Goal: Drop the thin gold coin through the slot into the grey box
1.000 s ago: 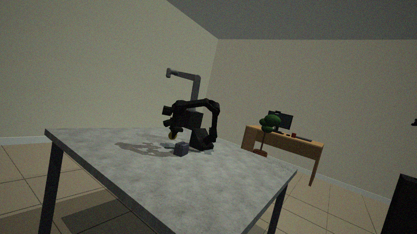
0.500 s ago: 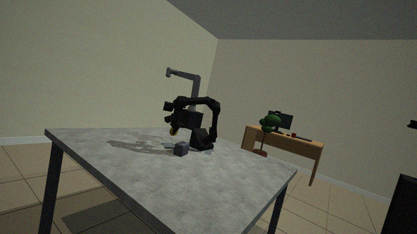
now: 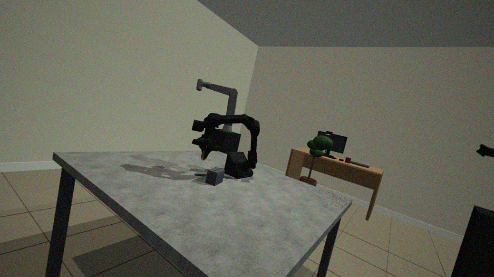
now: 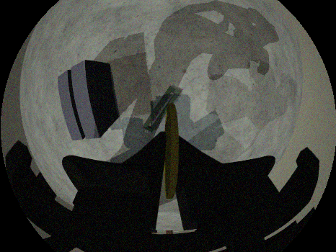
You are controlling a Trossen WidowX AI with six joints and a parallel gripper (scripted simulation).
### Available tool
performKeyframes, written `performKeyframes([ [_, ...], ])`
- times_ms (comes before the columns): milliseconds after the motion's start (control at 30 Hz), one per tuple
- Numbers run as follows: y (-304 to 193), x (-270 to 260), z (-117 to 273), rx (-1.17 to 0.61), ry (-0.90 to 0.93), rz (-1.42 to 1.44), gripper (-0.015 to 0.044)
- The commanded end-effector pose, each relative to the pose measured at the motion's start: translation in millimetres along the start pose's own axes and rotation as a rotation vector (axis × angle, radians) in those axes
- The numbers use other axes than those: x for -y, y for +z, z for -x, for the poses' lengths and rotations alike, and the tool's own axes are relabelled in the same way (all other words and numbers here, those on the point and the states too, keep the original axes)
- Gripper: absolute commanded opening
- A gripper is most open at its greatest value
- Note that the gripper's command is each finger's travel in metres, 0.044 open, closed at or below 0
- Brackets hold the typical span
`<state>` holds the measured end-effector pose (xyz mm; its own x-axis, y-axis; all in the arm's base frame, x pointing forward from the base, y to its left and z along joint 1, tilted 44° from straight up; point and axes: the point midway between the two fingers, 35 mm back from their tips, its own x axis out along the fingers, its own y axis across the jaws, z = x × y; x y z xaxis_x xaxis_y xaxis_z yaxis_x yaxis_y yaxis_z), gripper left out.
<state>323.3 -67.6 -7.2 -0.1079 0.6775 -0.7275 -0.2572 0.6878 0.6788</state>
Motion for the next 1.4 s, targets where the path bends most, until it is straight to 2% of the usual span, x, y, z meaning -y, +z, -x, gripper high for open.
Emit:
performKeyframes([
  [0, 2, 2, 1, -0.001, -0.003, 0.114, 0.0],
  [267, 3, 1, 1, -0.001, -0.004, 0.162, 0.0],
  [1367, 21, -84, 2, -0.001, -0.004, 0.161, 0.0],
])
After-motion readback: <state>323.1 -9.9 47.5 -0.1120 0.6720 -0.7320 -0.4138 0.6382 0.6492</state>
